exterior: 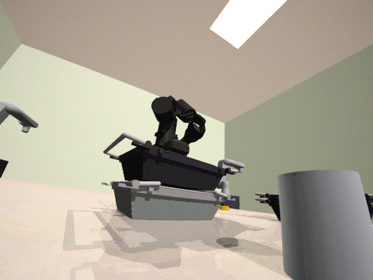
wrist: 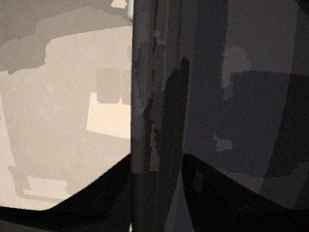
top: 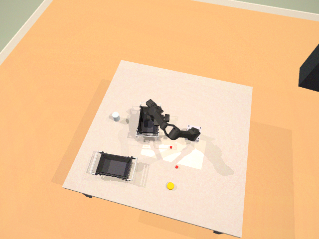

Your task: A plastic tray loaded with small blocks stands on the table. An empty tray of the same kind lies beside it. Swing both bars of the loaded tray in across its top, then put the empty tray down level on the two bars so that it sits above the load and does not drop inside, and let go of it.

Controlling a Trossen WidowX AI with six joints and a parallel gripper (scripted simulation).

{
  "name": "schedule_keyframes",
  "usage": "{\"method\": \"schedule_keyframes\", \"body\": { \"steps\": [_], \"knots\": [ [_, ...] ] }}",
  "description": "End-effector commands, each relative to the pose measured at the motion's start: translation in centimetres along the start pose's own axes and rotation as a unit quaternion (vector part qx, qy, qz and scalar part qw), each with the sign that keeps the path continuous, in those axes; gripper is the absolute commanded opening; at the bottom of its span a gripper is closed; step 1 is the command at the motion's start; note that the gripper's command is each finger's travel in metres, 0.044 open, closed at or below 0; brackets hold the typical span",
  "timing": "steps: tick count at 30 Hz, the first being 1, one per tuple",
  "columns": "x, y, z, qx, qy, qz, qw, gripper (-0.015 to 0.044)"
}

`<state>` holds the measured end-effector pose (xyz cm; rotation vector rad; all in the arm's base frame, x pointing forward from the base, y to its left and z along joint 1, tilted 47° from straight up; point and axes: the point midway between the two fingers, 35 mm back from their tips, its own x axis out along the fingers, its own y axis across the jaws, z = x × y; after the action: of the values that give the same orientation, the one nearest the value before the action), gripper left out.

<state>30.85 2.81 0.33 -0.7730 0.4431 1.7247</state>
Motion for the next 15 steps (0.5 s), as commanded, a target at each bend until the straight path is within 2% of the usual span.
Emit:
{"method": "schedule_keyframes", "body": {
  "steps": [1, 15],
  "knots": [
    [0.27, 0.32, -0.03, 0.007, -0.002, 0.006, 1.000, 0.0176],
    [0.27, 0.32, -0.03, 0.007, -0.002, 0.006, 1.000, 0.0381]
  ]
}}
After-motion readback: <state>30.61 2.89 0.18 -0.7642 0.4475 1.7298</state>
